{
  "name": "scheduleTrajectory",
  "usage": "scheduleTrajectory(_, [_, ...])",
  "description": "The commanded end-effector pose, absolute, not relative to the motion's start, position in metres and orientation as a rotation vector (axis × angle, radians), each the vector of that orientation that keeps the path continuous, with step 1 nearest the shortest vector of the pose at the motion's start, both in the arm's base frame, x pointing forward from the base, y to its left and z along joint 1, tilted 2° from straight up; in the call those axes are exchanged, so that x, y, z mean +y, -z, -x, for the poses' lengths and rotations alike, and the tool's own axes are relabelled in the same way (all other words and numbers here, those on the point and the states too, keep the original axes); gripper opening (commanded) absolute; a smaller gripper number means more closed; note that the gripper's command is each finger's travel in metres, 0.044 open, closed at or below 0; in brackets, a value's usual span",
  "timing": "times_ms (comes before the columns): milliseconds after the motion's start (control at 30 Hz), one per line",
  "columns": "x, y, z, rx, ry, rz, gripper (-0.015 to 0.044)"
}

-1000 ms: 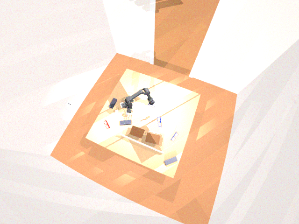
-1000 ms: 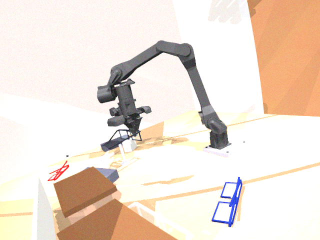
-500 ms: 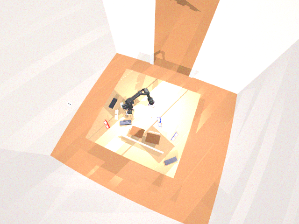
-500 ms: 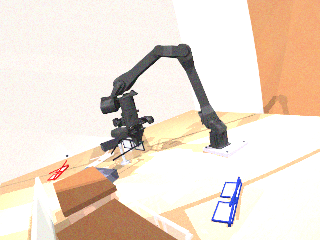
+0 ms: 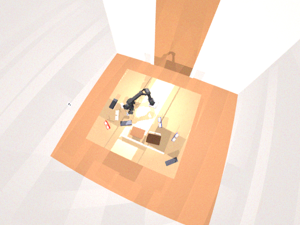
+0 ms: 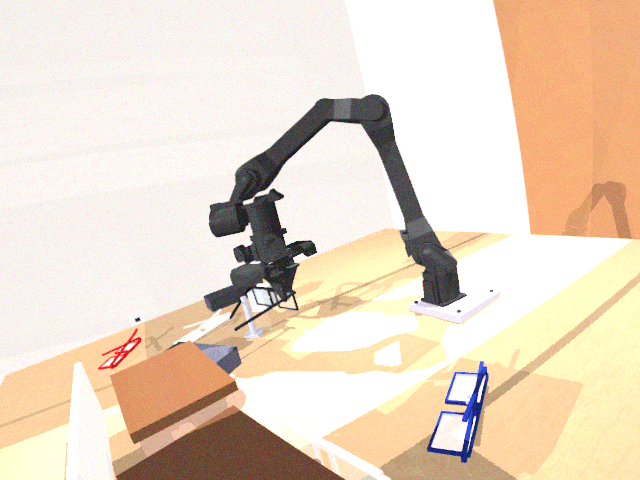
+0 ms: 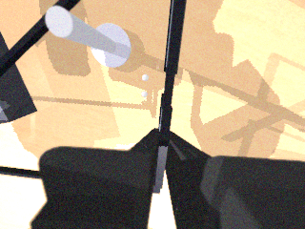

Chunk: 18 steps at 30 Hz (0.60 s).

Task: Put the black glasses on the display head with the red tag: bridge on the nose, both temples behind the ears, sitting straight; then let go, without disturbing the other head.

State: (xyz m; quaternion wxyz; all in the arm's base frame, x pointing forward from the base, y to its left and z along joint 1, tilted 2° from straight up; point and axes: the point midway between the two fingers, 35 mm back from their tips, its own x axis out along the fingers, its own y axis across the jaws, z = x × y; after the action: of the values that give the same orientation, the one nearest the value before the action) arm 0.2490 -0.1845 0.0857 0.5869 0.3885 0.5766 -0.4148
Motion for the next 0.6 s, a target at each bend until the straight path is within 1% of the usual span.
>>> scheduleTrajectory(0, [-0.1834, -0.0864, -0.2463, 1.341, 0.969, -0.904, 0.0])
scheduleTrajectory(567, [-0.1782, -0.0861, -0.2384, 1.342, 0.969, -0.904, 0.0])
